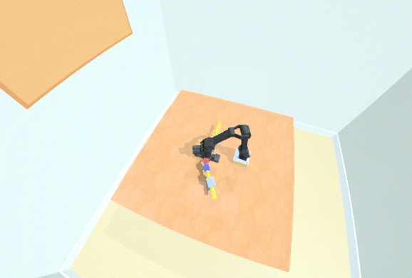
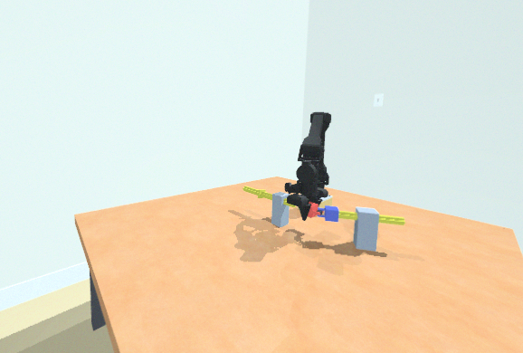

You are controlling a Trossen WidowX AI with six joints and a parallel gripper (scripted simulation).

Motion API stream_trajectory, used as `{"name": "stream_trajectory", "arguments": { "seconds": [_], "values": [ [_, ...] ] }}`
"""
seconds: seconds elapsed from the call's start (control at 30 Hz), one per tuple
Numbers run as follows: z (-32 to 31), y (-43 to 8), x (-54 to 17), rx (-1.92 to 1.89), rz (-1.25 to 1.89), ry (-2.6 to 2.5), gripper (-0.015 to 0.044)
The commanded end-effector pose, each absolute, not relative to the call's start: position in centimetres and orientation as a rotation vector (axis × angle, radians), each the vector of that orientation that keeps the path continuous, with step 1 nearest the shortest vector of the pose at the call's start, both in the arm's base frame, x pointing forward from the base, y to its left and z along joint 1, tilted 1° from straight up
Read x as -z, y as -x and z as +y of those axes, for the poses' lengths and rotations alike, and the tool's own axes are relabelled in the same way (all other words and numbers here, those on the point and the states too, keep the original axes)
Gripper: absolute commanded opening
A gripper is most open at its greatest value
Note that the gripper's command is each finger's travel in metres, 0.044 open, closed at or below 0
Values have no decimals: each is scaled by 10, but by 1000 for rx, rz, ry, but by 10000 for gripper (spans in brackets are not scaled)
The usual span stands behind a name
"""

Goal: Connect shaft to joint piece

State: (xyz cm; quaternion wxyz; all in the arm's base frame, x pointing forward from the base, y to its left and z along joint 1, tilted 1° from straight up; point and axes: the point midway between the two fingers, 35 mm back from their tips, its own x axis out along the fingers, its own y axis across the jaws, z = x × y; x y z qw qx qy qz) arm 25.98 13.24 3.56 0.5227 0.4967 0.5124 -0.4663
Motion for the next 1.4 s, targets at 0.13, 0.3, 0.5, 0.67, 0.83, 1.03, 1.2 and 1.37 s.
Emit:
{"name": "stream_trajectory", "arguments": {
  "seconds": [0.13, 0.3, 0.5, 0.67, 0.83, 1.03, 1.2, 1.37],
  "values": [
    [132, -260, -36, 1117, 1227, -1192, 0],
    [132, -260, -36, 1117, 1227, -1192, 0],
    [132, -260, -36, 1117, 1227, -1192, 105],
    [132, -260, -36, 1117, 1227, -1192, 173],
    [132, -260, -36, 1117, 1227, -1192, 304],
    [132, -260, -36, 1117, 1227, -1192, 440],
    [132, -260, -36, 1117, 1227, -1192, 440],
    [132, -260, -36, 1117, 1227, -1192, 440]
  ]
}}
